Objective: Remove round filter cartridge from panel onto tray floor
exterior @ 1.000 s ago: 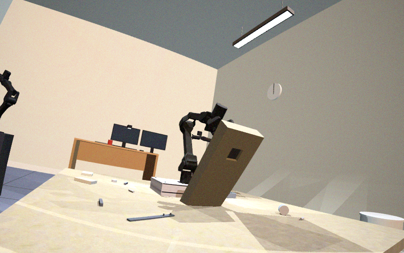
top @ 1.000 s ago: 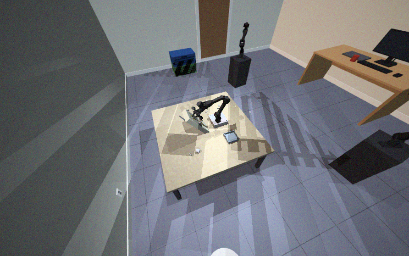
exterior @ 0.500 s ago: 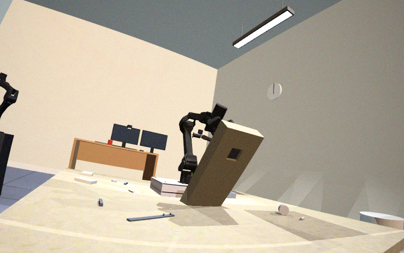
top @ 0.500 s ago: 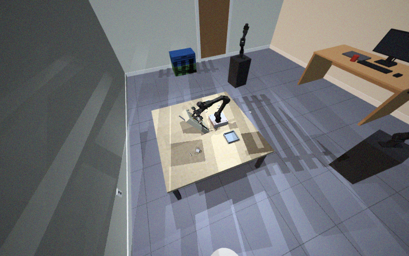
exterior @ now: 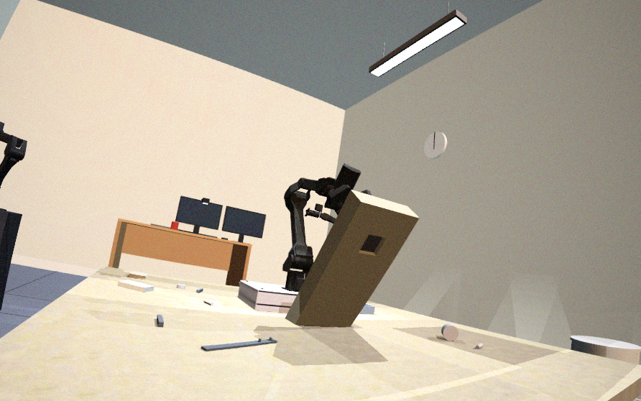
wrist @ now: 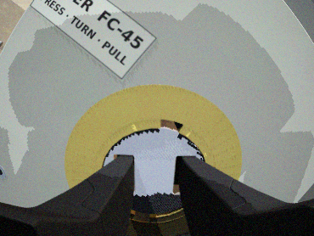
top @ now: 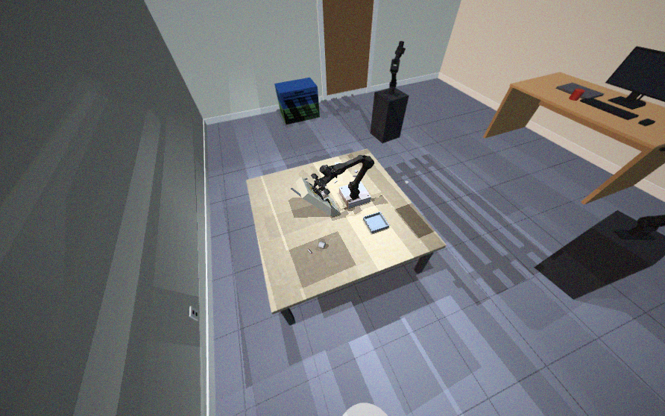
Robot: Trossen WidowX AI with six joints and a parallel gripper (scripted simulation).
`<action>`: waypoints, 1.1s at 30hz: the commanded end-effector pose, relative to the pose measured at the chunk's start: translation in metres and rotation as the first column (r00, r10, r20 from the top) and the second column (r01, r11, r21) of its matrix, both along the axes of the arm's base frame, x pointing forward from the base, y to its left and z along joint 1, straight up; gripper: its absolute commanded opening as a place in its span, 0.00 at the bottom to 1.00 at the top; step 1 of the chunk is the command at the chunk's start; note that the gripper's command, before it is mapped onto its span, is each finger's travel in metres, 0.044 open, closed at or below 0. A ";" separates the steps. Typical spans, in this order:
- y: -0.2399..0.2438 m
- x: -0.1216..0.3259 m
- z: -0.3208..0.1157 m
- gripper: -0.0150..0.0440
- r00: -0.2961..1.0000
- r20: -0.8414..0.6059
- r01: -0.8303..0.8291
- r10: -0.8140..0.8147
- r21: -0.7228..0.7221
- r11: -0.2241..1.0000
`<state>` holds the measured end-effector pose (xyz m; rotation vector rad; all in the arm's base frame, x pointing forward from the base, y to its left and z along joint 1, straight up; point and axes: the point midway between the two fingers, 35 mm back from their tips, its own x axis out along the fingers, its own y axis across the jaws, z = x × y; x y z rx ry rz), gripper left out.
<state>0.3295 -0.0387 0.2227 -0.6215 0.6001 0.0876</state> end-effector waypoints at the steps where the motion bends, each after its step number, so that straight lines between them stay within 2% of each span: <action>1: -0.003 0.010 -0.007 0.42 1.000 -0.004 0.008 -0.008 -0.004 1.000; 33: -0.004 0.016 -0.011 0.42 1.000 -0.003 0.008 -0.008 -0.004 1.000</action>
